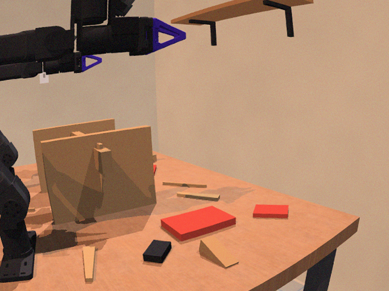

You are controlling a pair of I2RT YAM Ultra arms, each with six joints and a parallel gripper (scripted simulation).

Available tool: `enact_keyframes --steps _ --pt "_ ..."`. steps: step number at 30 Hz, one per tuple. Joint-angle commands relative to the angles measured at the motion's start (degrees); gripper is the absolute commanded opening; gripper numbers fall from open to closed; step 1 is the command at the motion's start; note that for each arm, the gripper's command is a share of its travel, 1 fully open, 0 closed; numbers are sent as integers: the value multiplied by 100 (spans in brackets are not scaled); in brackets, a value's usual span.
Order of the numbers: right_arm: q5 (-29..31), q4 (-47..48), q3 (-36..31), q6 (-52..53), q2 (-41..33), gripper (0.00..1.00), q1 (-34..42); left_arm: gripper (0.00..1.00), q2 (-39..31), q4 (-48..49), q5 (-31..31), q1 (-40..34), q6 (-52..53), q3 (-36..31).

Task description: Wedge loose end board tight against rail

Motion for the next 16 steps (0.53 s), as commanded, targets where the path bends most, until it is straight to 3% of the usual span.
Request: enact_keyframes --steps 1,16 --pt "12 126 256 23 -11 20 -12 0 -116 12 1 36 34 187" --pt "10 126 262 22 6 20 4 0 -104 30 -8 70 34 134"
